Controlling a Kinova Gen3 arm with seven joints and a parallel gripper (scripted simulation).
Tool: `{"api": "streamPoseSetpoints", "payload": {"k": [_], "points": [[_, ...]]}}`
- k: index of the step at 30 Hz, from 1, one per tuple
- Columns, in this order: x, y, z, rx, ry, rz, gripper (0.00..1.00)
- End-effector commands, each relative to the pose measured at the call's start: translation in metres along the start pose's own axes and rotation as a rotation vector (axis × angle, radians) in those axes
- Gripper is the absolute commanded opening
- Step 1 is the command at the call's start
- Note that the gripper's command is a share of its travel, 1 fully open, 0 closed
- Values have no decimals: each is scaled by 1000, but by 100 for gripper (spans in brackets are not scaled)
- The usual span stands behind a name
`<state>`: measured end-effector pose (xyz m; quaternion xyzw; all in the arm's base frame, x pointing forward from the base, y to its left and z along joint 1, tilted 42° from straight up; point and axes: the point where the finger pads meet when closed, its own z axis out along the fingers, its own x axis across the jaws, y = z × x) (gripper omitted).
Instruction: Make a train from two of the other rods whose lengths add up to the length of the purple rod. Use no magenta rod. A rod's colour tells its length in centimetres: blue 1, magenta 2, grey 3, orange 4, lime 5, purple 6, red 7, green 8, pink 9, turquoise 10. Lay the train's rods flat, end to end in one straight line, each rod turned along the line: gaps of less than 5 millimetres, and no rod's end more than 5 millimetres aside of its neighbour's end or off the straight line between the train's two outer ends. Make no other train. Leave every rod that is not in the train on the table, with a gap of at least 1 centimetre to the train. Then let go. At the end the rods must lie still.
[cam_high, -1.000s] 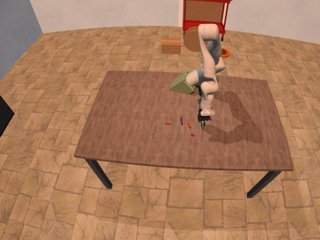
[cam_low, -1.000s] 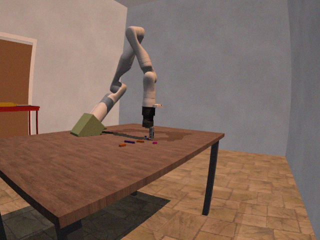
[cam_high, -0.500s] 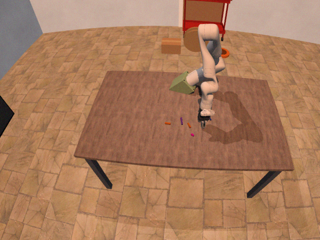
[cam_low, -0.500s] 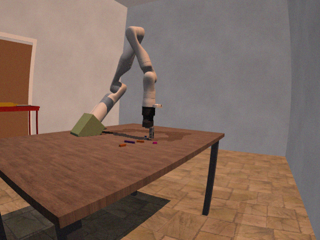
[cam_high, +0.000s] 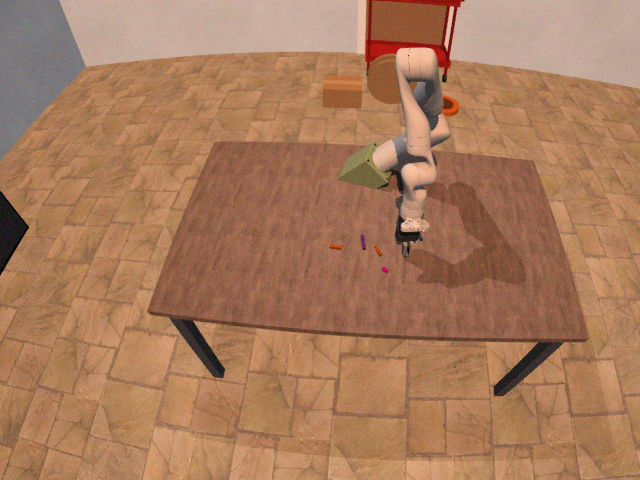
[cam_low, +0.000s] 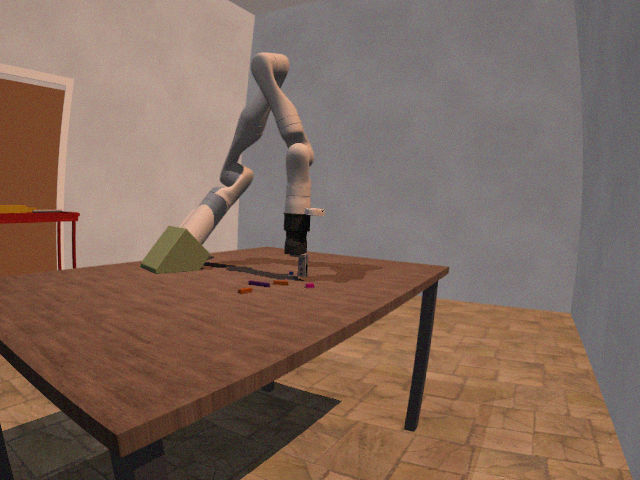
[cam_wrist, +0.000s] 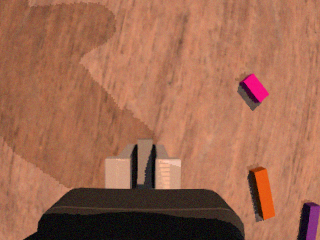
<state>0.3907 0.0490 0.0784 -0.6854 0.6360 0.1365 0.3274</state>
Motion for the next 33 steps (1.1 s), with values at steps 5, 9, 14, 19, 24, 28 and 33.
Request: {"api": "streamPoseSetpoints", "payload": {"k": [5,9,14,19,24,28,33], "points": [[0,0,0,1,1,0,24],[0,0,0,1,1,0,24],[0,0,0,1,1,0,24],[0,0,0,1,1,0,24],[0,0,4,1,1,0,24],[0,0,7,1,1,0,24],[0,0,10,1,1,0,24]]}}
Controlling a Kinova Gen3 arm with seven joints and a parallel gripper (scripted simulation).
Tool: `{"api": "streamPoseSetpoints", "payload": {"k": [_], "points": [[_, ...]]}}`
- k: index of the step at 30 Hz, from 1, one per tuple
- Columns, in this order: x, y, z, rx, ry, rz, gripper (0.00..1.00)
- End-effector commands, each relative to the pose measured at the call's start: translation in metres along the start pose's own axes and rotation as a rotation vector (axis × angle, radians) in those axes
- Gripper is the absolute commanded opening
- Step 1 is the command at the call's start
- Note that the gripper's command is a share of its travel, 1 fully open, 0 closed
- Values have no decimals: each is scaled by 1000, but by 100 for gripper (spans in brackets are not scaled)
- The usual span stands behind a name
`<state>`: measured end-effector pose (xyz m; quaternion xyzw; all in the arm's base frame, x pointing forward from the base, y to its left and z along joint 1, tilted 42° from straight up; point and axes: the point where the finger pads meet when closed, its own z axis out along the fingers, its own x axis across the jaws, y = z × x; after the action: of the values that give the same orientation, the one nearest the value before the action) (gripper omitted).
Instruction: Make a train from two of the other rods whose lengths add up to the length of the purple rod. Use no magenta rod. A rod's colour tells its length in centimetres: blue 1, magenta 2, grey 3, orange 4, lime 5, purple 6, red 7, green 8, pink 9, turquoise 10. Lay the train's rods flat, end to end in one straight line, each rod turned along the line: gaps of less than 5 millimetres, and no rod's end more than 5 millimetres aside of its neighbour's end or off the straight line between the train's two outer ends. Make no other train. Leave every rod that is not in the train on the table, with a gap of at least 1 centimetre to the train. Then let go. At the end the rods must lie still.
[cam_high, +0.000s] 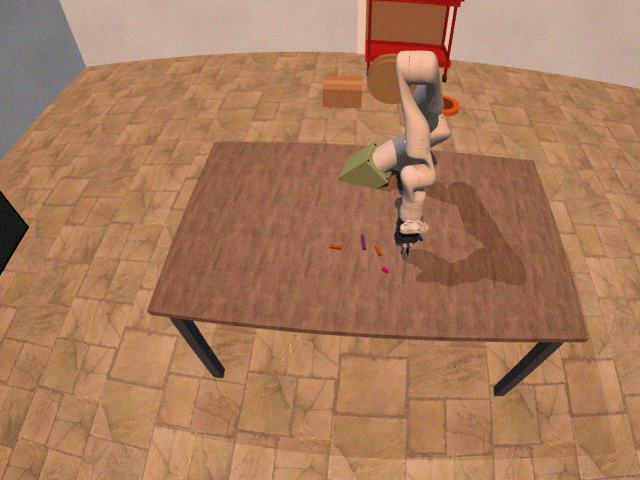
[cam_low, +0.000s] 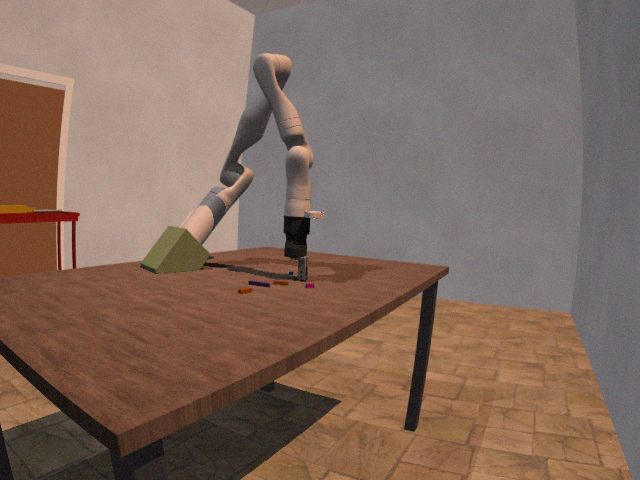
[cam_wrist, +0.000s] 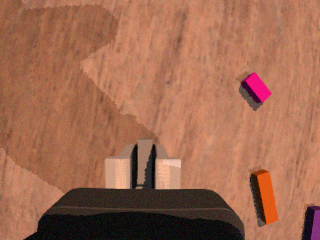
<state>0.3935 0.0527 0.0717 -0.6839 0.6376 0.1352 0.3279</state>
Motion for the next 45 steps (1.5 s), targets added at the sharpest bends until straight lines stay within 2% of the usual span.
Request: {"api": "streamPoseSetpoints", "payload": {"k": [1,41,42,44,45], "points": [[-1,0,3,-3,-1,-3,24],[-1,0,4,-3,-1,-3,24],[-1,0,4,-3,-1,-3,30],[-1,0,4,-3,-1,-3,30],[-1,0,4,-3,-1,-3,36]]}}
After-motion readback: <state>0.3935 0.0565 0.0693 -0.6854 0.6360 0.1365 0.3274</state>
